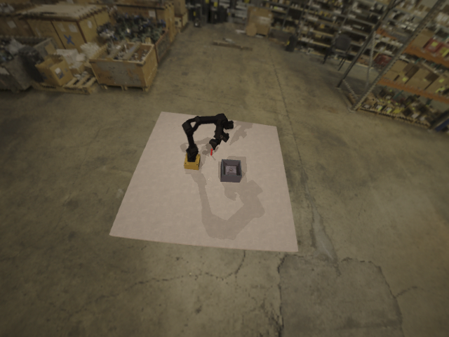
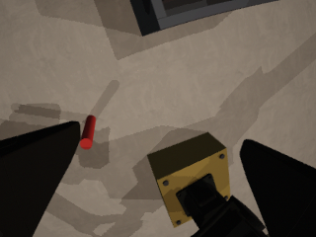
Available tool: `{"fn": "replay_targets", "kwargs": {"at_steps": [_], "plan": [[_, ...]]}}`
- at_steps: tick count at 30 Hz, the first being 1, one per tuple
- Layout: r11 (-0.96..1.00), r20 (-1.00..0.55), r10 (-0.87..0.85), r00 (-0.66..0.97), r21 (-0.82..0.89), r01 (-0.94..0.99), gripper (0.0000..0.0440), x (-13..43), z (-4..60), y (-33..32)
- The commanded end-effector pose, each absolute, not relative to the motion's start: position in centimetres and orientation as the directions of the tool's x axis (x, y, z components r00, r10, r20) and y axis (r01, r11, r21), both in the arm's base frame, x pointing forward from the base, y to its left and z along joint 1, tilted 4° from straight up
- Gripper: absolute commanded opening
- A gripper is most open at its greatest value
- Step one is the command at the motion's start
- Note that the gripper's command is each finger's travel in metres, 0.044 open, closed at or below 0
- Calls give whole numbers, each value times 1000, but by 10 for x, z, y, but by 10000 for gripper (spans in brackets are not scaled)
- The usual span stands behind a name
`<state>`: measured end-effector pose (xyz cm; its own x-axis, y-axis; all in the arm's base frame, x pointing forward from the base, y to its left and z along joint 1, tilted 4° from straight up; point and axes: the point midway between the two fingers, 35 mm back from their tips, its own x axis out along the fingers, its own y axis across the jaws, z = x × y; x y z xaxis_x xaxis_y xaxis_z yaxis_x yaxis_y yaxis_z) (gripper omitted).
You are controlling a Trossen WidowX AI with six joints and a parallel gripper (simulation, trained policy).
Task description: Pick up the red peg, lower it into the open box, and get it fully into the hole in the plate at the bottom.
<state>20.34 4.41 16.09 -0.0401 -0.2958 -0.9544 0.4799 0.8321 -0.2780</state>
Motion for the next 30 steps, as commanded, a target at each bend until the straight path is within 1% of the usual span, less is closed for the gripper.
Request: {"fn": "replay_targets", "kwargs": {"at_steps": [1,9,16,30], "plan": [[790,-955,-286,-80,-282,544,440,189,146,55],[708,-953,-274,-132,-292,643,440,179,113,67],[641,-953,-265,-146,-287,712,438,179,82,74],[573,-975,-211,-69,-180,800,427,184,15,88]]}}
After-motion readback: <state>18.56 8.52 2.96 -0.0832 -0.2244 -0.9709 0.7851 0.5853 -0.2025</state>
